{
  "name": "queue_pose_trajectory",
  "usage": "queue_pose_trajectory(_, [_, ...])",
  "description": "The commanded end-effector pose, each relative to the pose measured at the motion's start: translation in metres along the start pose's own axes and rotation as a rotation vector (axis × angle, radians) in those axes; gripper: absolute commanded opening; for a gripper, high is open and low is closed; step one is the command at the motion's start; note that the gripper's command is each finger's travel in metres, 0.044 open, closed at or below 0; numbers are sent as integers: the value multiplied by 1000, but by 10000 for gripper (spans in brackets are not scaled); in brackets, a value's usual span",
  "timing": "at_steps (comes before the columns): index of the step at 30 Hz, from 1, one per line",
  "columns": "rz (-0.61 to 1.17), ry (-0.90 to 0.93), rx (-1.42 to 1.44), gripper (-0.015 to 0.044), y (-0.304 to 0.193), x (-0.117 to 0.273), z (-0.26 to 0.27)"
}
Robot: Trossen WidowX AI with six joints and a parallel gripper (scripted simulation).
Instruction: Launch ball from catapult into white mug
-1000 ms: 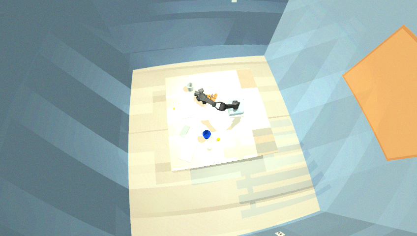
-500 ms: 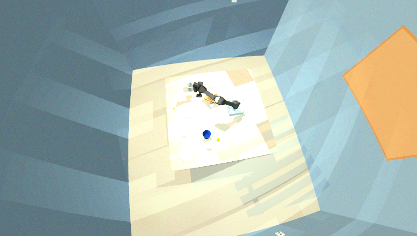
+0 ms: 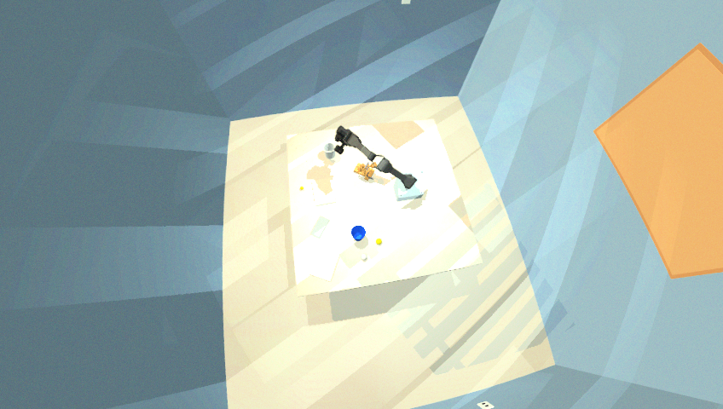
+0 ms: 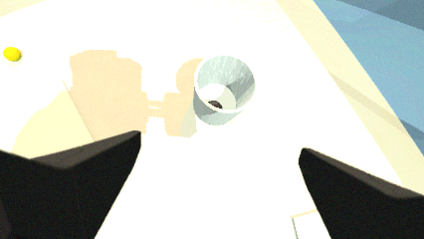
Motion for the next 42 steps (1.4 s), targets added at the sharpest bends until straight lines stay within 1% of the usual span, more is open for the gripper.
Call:
queue_pose_trajectory(1, [-59,44,-111,440,19,7,-18])
queue_pose_trajectory(5, [-89,69,-178,440,28,10,-31])
queue_pose_trajectory(42, [-84,64,-176,440,26,9,-31])
Point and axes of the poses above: the point midway between the two fingers, 35 mm back from their tips, its own x axis back along the fingers, its own z axis across the jaws, y = z × x, the point moved 5 cm from there along x, back along the fingers, and after that the axes turned 5 degrees about -x, right-handed, at the moved point
